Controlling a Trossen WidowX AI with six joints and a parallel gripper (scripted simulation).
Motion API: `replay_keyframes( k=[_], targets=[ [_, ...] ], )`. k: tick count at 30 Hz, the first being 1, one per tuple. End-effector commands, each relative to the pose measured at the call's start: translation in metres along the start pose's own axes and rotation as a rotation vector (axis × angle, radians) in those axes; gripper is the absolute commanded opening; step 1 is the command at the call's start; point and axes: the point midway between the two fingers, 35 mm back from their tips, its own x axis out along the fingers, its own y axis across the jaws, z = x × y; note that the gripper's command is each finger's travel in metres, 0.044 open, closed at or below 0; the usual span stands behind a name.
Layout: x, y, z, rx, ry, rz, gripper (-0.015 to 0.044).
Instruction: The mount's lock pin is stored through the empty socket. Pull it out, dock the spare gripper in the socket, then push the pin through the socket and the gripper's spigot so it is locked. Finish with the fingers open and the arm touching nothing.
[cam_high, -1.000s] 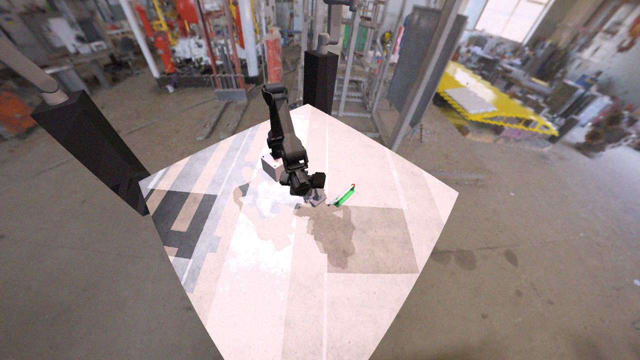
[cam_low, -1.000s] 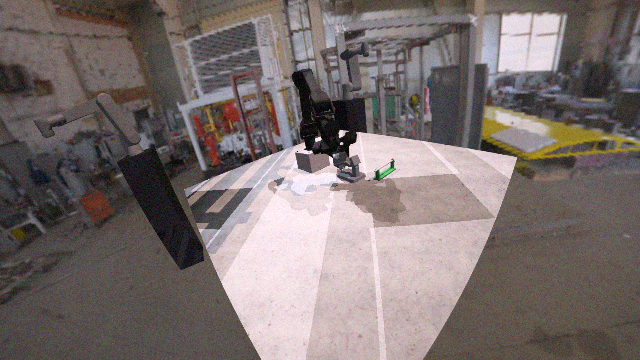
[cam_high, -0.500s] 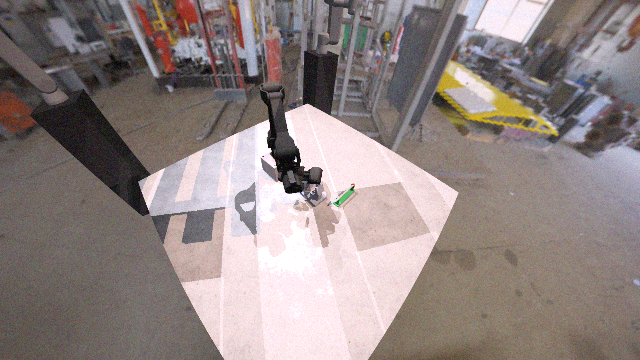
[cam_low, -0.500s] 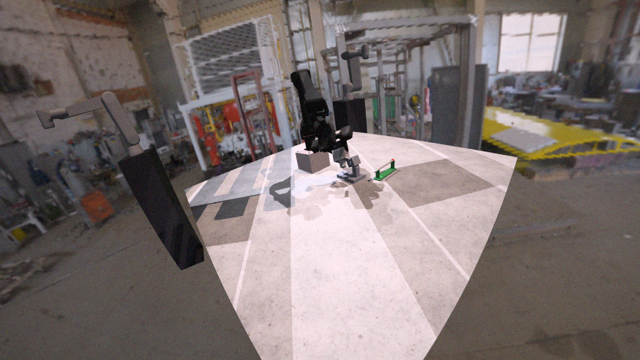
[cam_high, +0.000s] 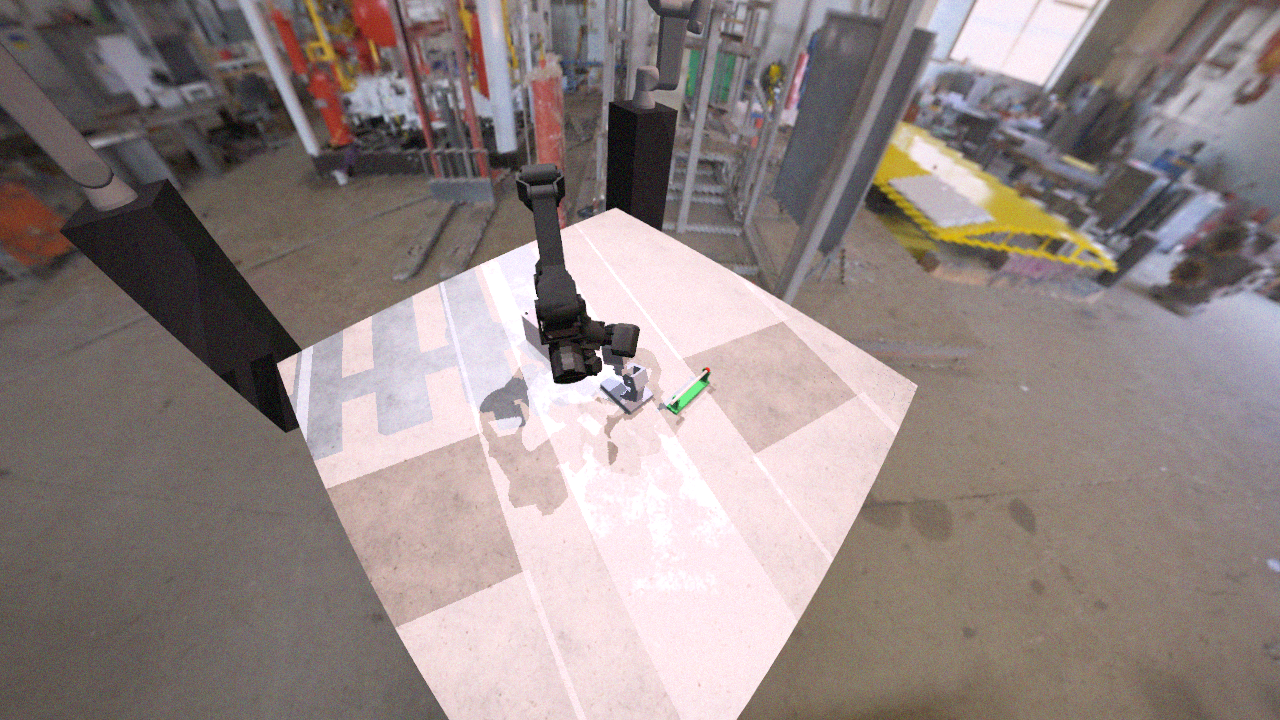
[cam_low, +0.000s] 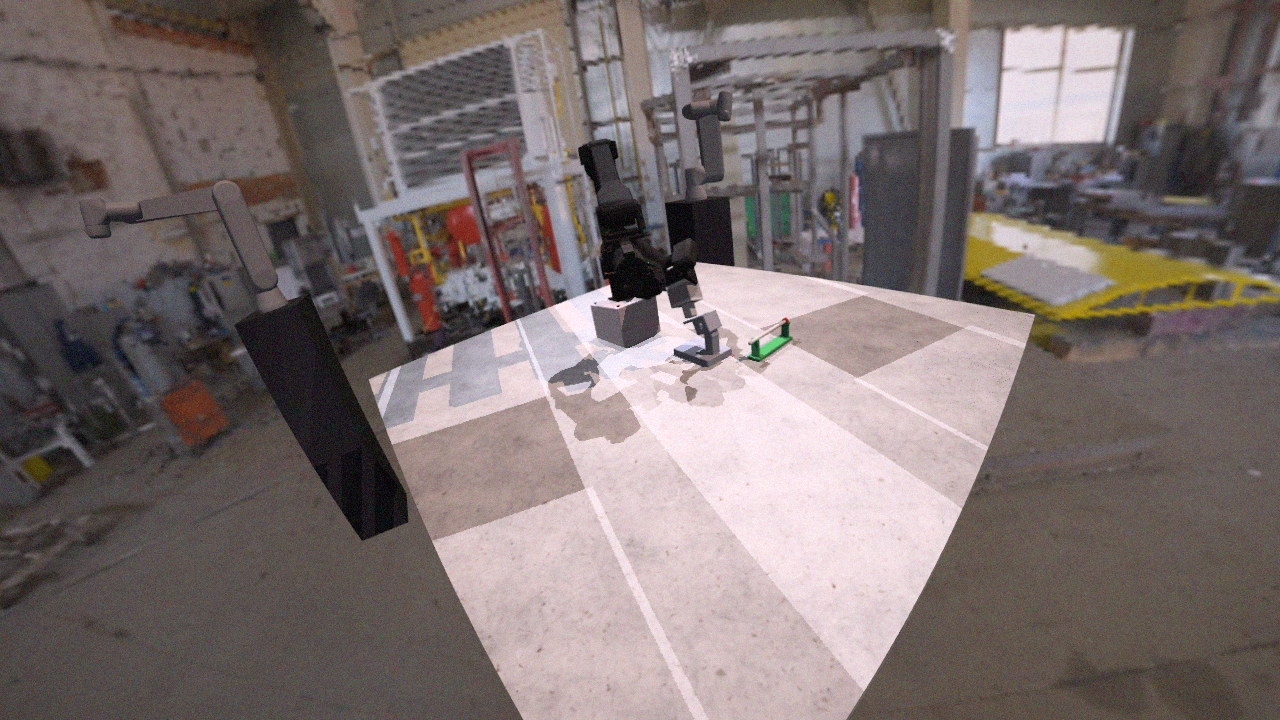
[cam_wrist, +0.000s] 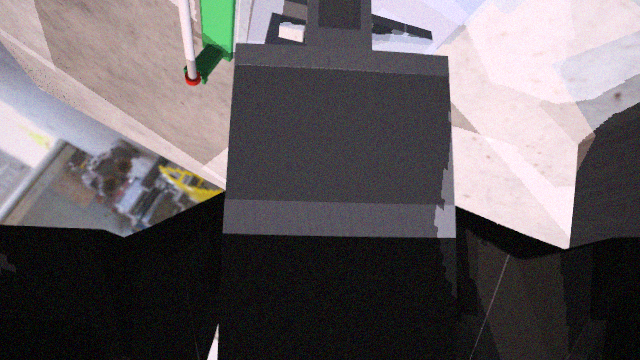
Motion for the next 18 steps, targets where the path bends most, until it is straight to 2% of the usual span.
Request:
replay_keyframes(
  k=[1, 10, 18],
  targets=[
    [-0.003, 0.002, -0.012, 0.042, 0.065, 0.061, 0.0],
    [-0.012, 0.009, -0.031, 0.141, 0.18, 0.187, 0.0],
    [-0.013, 0.009, -0.032, 0.149, 0.188, 0.196, 0.0]
  ],
)
